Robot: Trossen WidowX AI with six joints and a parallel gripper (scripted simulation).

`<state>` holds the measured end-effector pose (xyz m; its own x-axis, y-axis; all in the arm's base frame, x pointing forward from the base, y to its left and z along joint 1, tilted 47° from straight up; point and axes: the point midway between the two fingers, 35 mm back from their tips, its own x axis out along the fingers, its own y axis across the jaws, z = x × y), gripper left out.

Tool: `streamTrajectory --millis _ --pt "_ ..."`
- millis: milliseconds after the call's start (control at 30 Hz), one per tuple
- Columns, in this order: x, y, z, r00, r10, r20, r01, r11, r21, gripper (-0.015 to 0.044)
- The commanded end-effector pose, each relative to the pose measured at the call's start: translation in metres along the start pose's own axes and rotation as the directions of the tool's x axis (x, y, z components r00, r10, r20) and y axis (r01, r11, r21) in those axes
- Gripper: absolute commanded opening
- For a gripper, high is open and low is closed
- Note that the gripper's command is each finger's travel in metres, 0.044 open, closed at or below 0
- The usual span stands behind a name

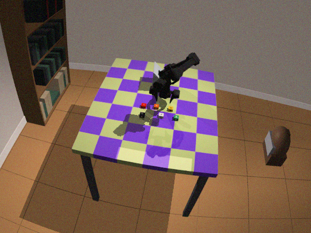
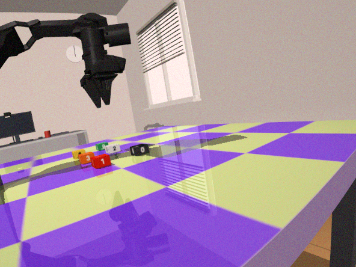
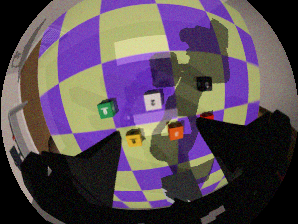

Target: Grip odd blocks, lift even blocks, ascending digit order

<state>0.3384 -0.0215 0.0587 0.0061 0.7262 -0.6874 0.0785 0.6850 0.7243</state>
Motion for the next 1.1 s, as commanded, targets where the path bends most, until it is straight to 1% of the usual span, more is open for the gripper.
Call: streamTrajectory --millis 0,267,333,500,567,1067 --pt "0.0 -0.002 0.0 1.0 -0.003 0.0 0.003 1.0 -0.004 0.04" --pt "0.0 -0.004 0.001 1.0 -0.003 0.001 0.003 1.0 -0.004 0.04" --pt "-0.002 -0.024 0.007 1.0 -0.007 0.002 0.007 1.0 -0.004 0.04" --pt "-0.003 -0.105 0.019 1.0 -0.012 0.003 0.012 1.0 -0.005 0.04" --pt "-0.002 -0.127 0.019 1.0 -0.011 0.003 0.011 1.0 -0.006 0.04" --pt "-0.002 -0.13 0.019 1.0 -0.01 0.003 0.01 1.0 -0.007 0.04"
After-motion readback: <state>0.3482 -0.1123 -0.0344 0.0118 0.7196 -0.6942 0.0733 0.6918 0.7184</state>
